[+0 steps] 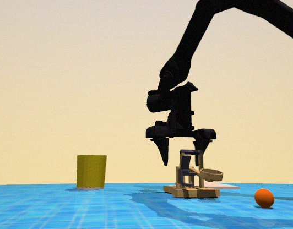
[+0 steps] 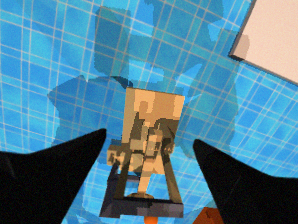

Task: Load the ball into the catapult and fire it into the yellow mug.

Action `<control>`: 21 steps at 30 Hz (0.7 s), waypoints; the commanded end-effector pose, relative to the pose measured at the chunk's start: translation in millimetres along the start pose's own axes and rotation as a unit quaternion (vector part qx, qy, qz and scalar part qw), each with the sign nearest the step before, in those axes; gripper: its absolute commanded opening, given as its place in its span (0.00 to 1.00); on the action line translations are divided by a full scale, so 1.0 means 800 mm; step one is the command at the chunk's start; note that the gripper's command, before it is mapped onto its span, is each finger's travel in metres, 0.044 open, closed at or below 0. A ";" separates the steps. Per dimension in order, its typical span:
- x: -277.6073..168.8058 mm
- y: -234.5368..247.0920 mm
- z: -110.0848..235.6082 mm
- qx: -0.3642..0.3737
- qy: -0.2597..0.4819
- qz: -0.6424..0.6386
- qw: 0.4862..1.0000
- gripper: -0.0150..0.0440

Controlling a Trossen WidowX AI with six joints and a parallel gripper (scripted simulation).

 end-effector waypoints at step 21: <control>-0.004 -0.003 -0.048 0.002 0.006 -0.004 1.000 1.00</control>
Point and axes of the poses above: the point midway between the two fingers, 35 mm back from their tips, its own z axis back along the fingers, its own y axis across the jaws, x = y × z, the point moved 8 cm from there along z, back along the fingers, and after that the axes turned 10 degrees about z, right-handed, at the moved point
